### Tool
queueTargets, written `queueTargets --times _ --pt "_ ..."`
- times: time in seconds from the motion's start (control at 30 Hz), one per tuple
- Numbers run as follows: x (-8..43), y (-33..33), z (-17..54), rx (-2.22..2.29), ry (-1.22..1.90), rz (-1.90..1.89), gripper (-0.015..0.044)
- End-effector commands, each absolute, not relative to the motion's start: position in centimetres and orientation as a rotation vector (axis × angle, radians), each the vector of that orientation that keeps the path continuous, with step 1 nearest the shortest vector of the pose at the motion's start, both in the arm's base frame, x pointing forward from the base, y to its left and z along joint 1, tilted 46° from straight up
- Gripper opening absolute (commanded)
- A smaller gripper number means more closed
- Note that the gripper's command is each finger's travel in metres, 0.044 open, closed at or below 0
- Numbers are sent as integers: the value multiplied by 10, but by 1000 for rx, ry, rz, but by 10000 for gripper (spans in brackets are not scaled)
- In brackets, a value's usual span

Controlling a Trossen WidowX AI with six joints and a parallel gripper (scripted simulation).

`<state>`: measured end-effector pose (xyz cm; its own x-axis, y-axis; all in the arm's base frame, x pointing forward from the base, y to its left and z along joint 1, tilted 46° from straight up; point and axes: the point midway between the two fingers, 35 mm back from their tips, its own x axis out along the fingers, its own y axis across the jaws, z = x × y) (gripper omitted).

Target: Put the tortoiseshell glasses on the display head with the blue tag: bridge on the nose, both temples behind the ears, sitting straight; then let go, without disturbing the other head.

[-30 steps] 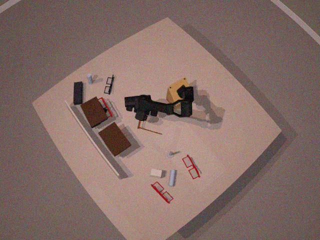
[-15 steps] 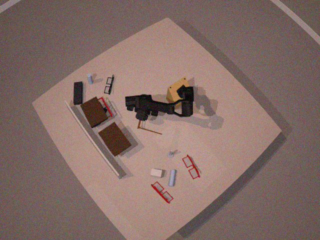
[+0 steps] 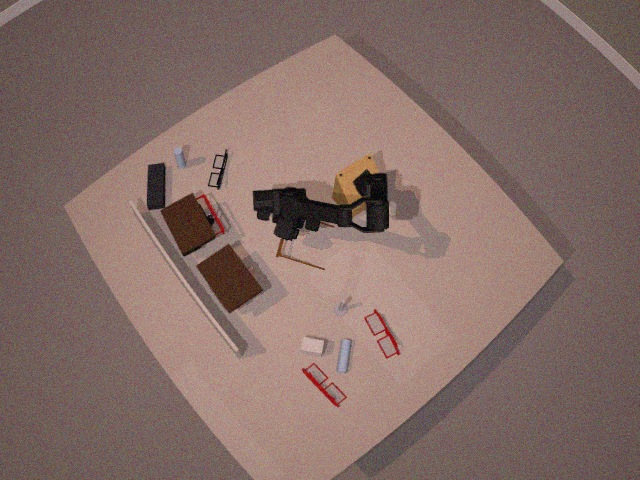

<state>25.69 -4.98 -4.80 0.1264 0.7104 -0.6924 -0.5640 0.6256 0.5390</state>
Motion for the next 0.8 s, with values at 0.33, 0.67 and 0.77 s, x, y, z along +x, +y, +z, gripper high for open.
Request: queueTargets --times 0.33,0.67,0.77 --pt "259 -85 -26 154 1097 919 186" --pt "254 -83 -18 154 1104 915 200" --pt "254 -83 -16 154 1105 914 174"
